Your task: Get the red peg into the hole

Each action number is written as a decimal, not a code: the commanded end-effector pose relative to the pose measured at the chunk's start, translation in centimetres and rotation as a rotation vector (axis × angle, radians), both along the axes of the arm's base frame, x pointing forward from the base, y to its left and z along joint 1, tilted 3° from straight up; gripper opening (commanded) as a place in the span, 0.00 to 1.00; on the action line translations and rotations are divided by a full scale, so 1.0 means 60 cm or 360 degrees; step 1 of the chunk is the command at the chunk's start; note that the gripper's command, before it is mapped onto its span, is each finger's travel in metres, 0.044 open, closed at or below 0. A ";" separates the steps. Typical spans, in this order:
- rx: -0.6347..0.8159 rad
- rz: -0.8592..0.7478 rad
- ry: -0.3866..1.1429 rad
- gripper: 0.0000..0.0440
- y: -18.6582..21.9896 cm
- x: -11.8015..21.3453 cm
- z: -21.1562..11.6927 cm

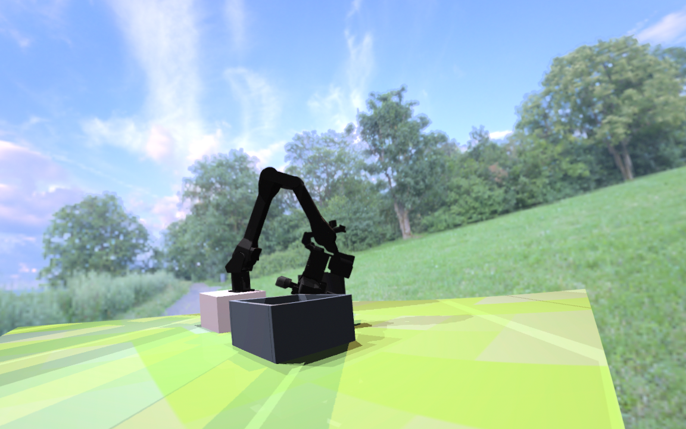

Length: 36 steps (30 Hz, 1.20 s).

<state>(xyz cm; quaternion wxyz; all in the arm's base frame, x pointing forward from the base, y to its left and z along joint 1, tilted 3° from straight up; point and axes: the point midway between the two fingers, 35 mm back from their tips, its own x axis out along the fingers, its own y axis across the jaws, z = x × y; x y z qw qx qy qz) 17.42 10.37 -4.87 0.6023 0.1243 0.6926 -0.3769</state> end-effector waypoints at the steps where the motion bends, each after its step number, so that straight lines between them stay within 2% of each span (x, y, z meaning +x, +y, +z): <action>1: -0.0031 0.0024 0.0023 0.04 -0.010 -0.006 -0.004; 3: -0.0043 0.0041 0.0000 0.00 -0.011 0.000 0.003; 26: -0.0099 0.0052 -0.0201 0.00 -0.033 0.068 0.132; 36: -0.0123 -0.0031 -0.0315 0.00 -0.058 0.113 0.191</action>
